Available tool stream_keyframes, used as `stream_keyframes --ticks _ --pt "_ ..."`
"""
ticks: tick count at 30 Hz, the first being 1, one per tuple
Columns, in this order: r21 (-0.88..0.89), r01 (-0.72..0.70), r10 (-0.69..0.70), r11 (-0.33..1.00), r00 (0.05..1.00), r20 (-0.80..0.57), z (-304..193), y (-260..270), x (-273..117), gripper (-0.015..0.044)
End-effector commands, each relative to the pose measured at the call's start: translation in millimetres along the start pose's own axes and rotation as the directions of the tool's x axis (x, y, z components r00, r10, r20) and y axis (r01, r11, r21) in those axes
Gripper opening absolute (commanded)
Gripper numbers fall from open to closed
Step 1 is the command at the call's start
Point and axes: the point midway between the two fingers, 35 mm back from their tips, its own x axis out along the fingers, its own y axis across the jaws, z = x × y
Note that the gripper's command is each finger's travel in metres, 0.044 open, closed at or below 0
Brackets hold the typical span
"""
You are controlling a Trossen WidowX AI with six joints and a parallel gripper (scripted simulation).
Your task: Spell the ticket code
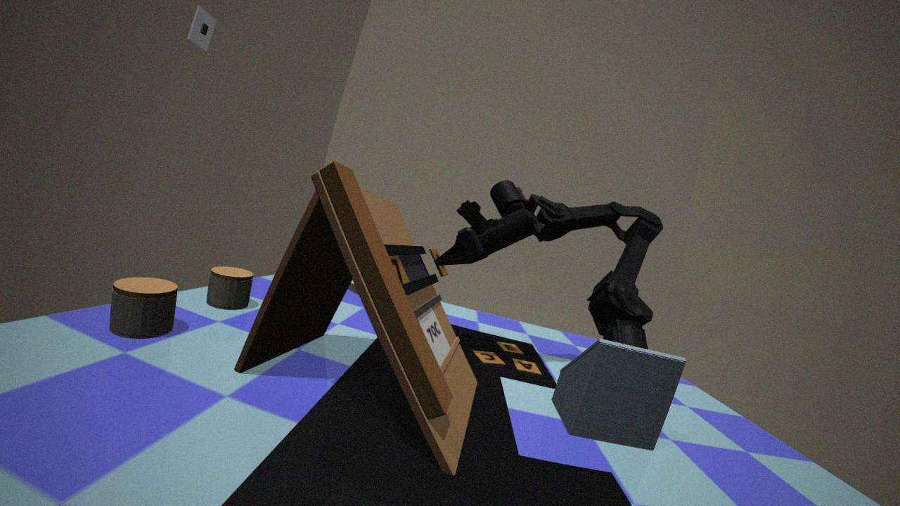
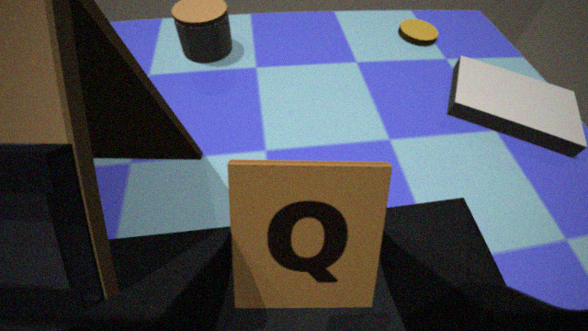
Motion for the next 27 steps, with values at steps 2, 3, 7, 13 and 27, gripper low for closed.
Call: stream_keyframes --ticks 2,3,7,13,27 --pt "0.0 -0.001 0.001 1.0 1.0 -0.004 -1.4 4.3 1.0 0.0" --pt "0.0 -0.001 0.001 1.0 1.0 -0.004 -1.5 4.8 1.0 0.0" --pt "0.001 -0.001 0.001 1.0 1.0 -0.004 -1.7 6.8 1.2 0.0" --pt "0.001 -0.001 0.001 1.0 1.0 -0.004 -2.0 9.9 1.4 0.0" --pt "0.001 -0.002 0.002 1.0 1.0 -0.004 -2.2 17.0 1.6 0.0"
